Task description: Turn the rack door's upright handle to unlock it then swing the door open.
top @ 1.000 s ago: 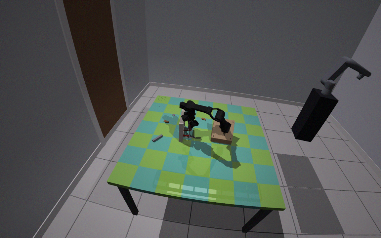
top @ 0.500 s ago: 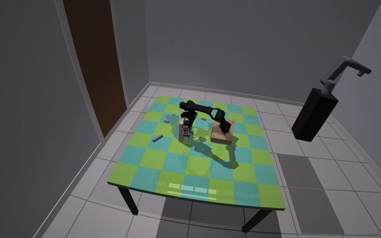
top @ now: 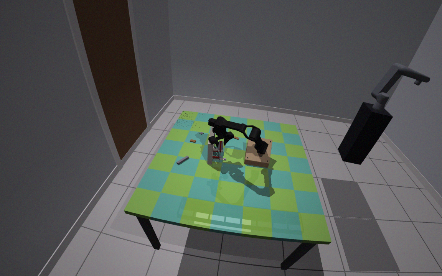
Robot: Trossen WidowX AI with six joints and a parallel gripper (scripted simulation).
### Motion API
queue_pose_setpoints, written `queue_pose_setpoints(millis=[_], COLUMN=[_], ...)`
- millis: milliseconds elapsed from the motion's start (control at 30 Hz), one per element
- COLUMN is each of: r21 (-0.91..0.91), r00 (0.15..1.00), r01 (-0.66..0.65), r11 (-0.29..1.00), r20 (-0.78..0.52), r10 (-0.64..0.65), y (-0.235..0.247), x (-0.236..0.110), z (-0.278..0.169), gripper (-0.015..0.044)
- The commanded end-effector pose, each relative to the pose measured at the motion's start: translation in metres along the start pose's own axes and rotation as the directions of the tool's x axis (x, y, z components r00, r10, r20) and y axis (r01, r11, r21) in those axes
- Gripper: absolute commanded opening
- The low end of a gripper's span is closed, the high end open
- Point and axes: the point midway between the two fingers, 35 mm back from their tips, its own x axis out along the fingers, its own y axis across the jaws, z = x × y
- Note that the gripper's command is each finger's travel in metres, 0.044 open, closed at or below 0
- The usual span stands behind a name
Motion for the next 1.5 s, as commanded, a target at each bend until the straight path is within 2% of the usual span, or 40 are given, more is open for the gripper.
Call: queue_pose_setpoints(millis=[0,367,600,867,1167,1467], r21=[0.210,0.662,0.668,0.668,0.668,0.601], r00=[1.000,1.000,1.000,1.000,1.000,1.000], r01=[0.001,-0.001,-0.001,-0.001,-0.001,0.000], r11=[0.978,0.750,0.744,0.744,0.744,0.799], r20=[0.002,0.002,0.002,0.002,0.002,0.002], r10=[-0.001,-0.001,-0.001,-0.001,-0.001,-0.001], y=[-0.0002,-0.0003,-0.0003,-0.0003,-0.0003,-0.0040], x=[-0.0001,-0.0001,-0.0001,-0.0001,-0.0001,-0.0002], z=[0.0001,0.0001,0.0001,0.0001,0.0001,-0.0002], gripper=[0.0282,0.0282,0.0282,0.0072,0.0012,0.0010])
